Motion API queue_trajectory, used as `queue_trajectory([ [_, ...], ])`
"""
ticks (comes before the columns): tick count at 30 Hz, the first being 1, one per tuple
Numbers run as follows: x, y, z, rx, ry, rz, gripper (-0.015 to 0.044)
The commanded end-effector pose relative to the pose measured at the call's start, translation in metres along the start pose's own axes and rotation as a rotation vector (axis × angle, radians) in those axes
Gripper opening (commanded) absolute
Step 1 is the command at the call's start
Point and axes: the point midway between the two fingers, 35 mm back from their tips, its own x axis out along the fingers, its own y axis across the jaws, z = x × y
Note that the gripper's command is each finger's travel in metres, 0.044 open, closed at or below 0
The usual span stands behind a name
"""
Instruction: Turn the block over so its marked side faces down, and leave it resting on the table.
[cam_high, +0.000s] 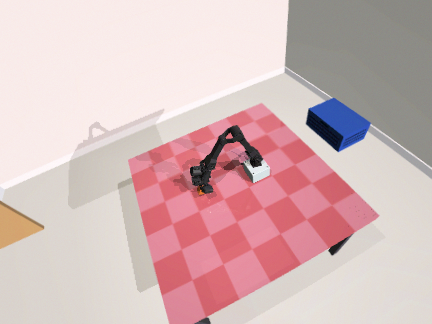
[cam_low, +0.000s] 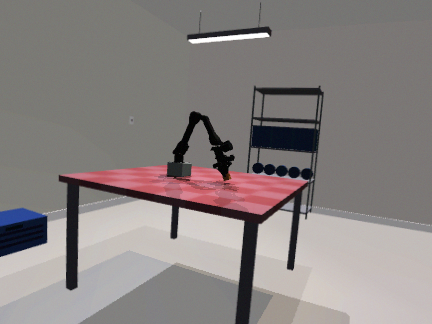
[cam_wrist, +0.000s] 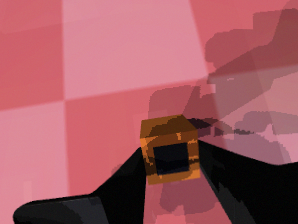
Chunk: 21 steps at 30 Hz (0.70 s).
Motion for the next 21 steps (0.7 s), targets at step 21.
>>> queue_trajectory([
  [21,0.024,-0.001,-0.002,0.005,-0.291,0.001,0.0000],
])
